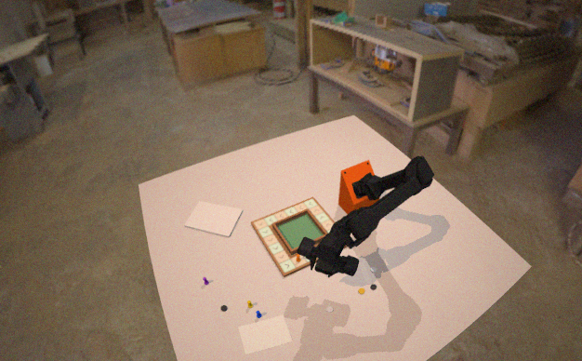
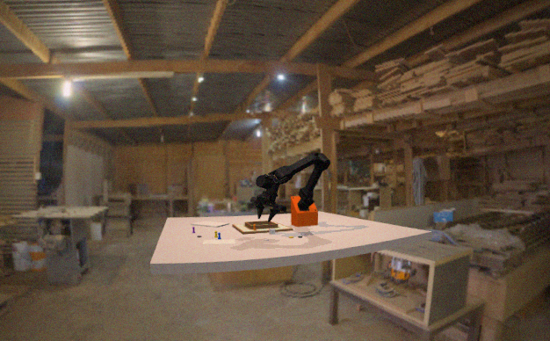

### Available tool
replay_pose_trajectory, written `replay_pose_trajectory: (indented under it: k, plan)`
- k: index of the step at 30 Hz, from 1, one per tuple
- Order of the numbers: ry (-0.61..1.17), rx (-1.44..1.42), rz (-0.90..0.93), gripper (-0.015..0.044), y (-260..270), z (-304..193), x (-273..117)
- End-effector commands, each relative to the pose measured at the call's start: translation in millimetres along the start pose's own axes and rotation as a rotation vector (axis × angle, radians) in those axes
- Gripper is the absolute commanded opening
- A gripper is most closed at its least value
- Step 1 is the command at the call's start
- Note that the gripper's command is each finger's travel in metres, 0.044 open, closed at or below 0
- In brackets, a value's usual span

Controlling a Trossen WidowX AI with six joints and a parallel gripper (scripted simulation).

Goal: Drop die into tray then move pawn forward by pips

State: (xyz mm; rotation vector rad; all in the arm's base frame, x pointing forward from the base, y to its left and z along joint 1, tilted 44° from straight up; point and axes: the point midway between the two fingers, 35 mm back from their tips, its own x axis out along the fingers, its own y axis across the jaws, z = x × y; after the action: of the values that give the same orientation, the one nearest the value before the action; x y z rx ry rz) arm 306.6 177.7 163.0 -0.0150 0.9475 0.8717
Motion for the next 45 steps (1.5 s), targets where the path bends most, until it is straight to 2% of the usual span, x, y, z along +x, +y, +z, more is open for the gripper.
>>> replay_pose_trajectory:
  k: [1,16,45]
  plan:
    - [0.254,0.665,0.140,0.0275,3.5,-71.3,10.0]
    - [0.266,0.699,0.145,0.0275,-2.4,-76.8,11.0]
    - [0.266,0.699,0.147,0.0275,8.3,-85.9,55.7]
